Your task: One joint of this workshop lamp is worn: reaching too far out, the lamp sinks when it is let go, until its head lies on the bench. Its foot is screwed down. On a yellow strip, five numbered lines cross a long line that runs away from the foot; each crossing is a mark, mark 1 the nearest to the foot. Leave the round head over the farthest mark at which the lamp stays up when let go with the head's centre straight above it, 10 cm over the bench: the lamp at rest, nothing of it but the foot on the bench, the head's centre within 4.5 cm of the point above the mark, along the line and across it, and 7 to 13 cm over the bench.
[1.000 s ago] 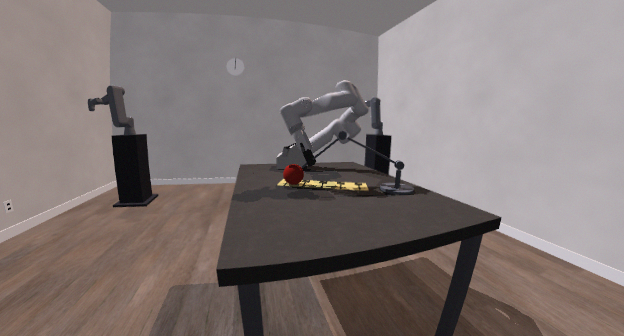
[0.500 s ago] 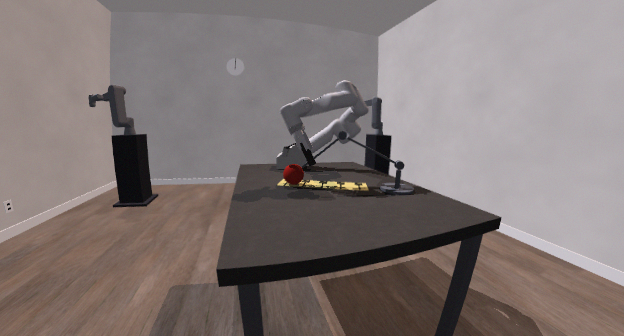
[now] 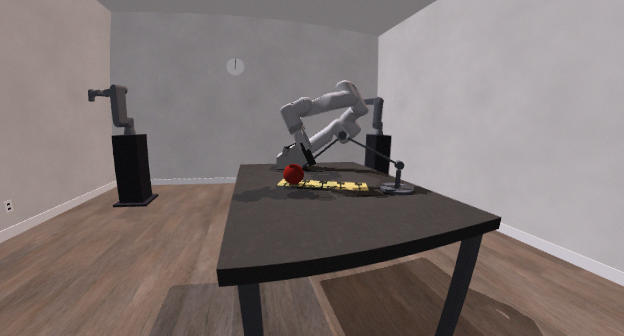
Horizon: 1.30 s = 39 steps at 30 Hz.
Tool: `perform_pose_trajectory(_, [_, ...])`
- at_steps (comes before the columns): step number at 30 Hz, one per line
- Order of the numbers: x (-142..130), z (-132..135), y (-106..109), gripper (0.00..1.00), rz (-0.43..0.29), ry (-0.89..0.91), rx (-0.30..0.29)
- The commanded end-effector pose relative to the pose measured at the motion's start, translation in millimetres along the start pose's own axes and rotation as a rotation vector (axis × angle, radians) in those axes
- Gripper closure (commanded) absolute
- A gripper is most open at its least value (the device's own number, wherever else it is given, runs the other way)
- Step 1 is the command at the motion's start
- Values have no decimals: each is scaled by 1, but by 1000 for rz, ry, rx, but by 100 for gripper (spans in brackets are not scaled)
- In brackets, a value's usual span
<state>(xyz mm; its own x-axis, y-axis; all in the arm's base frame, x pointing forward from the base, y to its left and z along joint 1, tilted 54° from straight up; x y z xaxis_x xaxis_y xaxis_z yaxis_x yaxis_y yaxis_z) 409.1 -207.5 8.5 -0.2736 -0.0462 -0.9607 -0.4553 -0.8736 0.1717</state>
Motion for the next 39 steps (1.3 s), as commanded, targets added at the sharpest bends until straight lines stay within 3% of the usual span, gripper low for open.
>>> perform_pose_trajectory(1, [-6, 0, 5, 100, 2, 2, 4])
perform_pose_trajectory(32, [-65, 4, 30, 100, 2, 1, 5])
perform_pose_trajectory(33, [-64, 4, 30, 0, 2, 1, 5])
perform_pose_trajectory(39, [-64, 4, 30, 0, 2, 1, 5])
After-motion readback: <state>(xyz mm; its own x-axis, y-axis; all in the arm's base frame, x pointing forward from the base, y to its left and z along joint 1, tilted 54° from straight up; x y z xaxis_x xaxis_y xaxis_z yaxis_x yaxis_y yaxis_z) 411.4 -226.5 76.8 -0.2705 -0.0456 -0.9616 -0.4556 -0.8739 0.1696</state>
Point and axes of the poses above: the point where the finger pads meet when closed, its own y axis back along the fingers, its own z axis across the jaws, x = y × z, the point moved 4 cm from there along y, back along the fingers, and after that the axes turned 3 degrees about -y, right-handed, at the moved point
